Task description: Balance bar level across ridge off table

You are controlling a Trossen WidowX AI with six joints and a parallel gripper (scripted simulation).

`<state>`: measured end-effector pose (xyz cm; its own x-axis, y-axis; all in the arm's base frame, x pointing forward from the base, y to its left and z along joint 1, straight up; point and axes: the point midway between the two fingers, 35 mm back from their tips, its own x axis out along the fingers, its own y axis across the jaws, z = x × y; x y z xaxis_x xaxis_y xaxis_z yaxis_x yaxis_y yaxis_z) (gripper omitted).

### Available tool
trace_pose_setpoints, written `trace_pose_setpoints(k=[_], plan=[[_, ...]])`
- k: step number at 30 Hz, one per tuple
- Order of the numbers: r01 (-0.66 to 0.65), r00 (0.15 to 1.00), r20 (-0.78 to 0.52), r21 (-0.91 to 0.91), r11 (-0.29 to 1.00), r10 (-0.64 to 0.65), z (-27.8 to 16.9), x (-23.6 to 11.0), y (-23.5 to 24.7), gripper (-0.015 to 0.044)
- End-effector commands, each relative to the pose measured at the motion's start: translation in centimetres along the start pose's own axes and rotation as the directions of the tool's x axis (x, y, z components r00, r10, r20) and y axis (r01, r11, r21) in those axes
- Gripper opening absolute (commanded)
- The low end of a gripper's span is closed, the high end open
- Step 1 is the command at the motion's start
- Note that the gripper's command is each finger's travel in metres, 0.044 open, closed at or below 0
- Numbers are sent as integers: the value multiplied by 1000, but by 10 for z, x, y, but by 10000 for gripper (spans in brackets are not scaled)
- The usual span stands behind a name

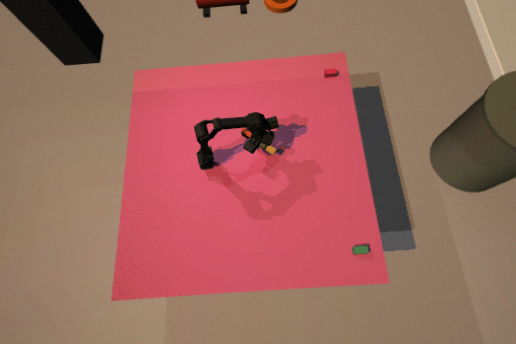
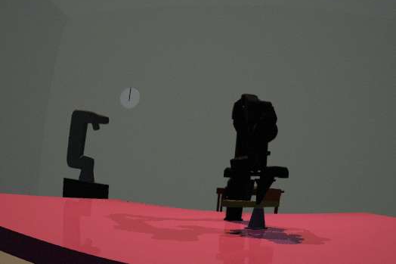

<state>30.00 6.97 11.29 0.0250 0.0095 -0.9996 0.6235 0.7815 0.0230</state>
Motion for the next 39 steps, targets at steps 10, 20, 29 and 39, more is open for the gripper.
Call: trace_pose_setpoints(k=[10, 20, 29, 39], plan=[[0, 1000, 0, 0, 1000, 0, 0, 0, 0, 131], [0, 1000, 0, 0, 1000, 0, 0, 0, 0, 167], [0, 1000, 0, 0, 1000, 0, 0, 0, 0, 168], [0, 1000, 0, 0, 1000, 0, 0, 0, 0, 170]])
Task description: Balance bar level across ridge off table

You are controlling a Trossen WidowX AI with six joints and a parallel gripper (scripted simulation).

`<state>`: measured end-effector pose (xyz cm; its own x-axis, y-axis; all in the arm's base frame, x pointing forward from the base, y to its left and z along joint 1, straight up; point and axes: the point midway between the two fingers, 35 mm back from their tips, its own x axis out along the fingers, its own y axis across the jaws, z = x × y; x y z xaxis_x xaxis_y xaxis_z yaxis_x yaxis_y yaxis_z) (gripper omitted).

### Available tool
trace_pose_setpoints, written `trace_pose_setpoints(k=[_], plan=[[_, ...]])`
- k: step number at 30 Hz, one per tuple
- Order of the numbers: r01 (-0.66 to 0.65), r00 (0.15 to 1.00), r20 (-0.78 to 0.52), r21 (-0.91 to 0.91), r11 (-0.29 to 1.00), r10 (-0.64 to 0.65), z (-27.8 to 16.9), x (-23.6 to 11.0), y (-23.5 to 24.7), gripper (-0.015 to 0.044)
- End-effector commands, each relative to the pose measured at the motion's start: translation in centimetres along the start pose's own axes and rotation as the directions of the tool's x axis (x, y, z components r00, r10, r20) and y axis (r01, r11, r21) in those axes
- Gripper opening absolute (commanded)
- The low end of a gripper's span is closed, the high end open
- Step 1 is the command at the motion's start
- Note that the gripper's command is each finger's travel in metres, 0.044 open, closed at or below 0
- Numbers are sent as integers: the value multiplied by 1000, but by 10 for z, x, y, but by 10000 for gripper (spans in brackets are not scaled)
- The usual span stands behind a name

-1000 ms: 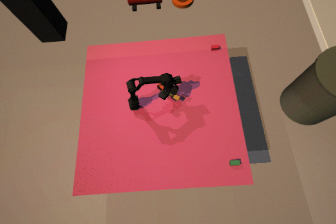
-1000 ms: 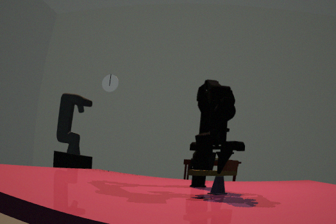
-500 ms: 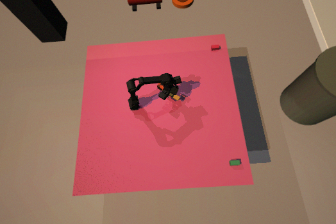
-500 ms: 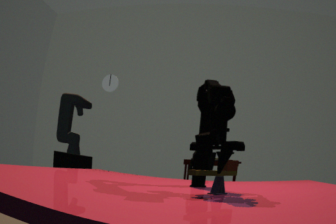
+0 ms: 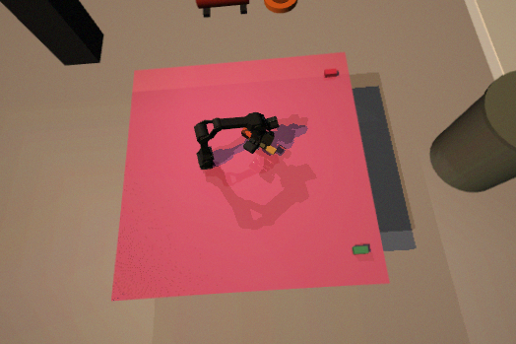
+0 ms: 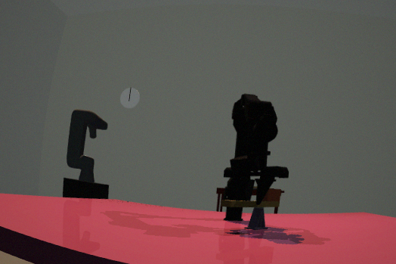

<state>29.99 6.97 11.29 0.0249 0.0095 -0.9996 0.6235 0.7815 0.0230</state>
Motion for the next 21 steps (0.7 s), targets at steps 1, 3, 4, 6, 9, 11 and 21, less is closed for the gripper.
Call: trace_pose_setpoints(k=[1, 3, 4, 6, 9, 11, 21], plan=[[0, 1000, 0, 0, 1000, 0, 0, 0, 0, 170], [0, 1000, 0, 0, 1000, 0, 0, 0, 0, 171], [0, 1000, 0, 0, 1000, 0, 0, 0, 0, 171], [0, 1000, 0, 0, 1000, 0, 0, 0, 0, 171], [0, 1000, 0, 0, 1000, 0, 0, 0, 0, 172], [0, 1000, 0, 0, 1000, 0, 0, 0, 0, 172], [0, 1000, 0, 0, 1000, 0, 0, 0, 0, 185]])
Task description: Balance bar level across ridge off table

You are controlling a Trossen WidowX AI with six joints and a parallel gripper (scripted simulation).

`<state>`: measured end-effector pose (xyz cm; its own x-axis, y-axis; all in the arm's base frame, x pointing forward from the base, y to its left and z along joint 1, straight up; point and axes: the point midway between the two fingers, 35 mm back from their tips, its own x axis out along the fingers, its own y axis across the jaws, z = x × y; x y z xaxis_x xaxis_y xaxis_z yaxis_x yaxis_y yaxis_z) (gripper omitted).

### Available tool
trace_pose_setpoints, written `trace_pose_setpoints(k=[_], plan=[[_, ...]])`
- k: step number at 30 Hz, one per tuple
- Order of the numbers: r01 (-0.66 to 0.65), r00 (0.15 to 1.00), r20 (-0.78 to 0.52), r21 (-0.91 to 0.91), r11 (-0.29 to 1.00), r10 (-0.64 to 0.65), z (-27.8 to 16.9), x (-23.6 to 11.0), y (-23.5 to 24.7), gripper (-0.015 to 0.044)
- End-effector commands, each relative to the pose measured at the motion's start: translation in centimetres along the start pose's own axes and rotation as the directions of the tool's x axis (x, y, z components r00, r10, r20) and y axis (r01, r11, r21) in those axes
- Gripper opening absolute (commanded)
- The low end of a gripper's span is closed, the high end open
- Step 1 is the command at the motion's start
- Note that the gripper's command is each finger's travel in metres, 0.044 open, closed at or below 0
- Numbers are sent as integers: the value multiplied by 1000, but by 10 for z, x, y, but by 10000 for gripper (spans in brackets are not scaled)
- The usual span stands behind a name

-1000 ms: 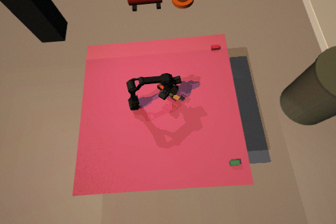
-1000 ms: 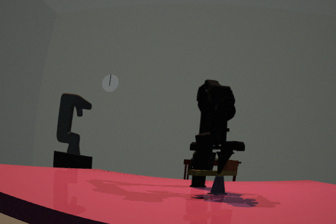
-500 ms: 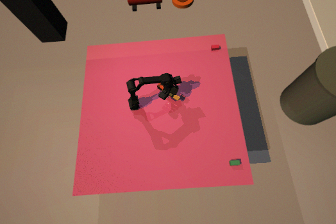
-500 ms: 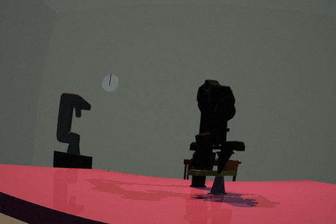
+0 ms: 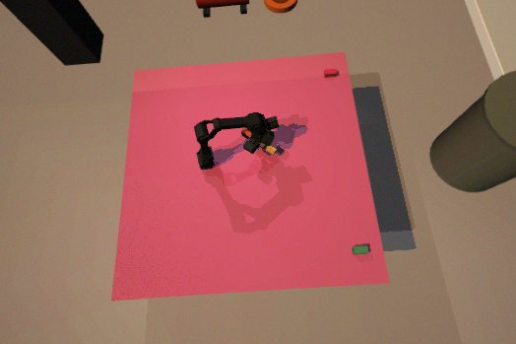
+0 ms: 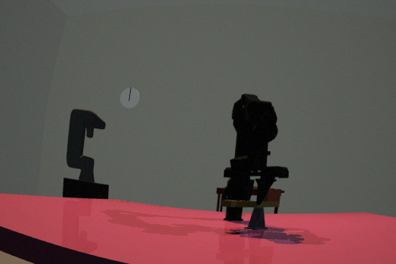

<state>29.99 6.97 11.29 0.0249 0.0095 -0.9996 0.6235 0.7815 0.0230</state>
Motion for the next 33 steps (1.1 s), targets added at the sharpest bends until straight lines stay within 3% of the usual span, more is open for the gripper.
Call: trace_pose_setpoints(k=[1, 7, 17, 21, 29, 33], plan=[[0, 1000, 0, 0, 1000, 0, 0, 0, 0, 185], [0, 1000, 0, 0, 1000, 0, 0, 0, 0, 185], [0, 1000, 0, 0, 1000, 0, 0, 0, 0, 440], [0, 1000, 0, 0, 1000, 0, 1, -7, 1, 440], [0, 1000, 0, 0, 1000, 0, 0, -93, 1, 440], [0, 1000, 0, 0, 1000, 0, 0, -100, 0, 440]])
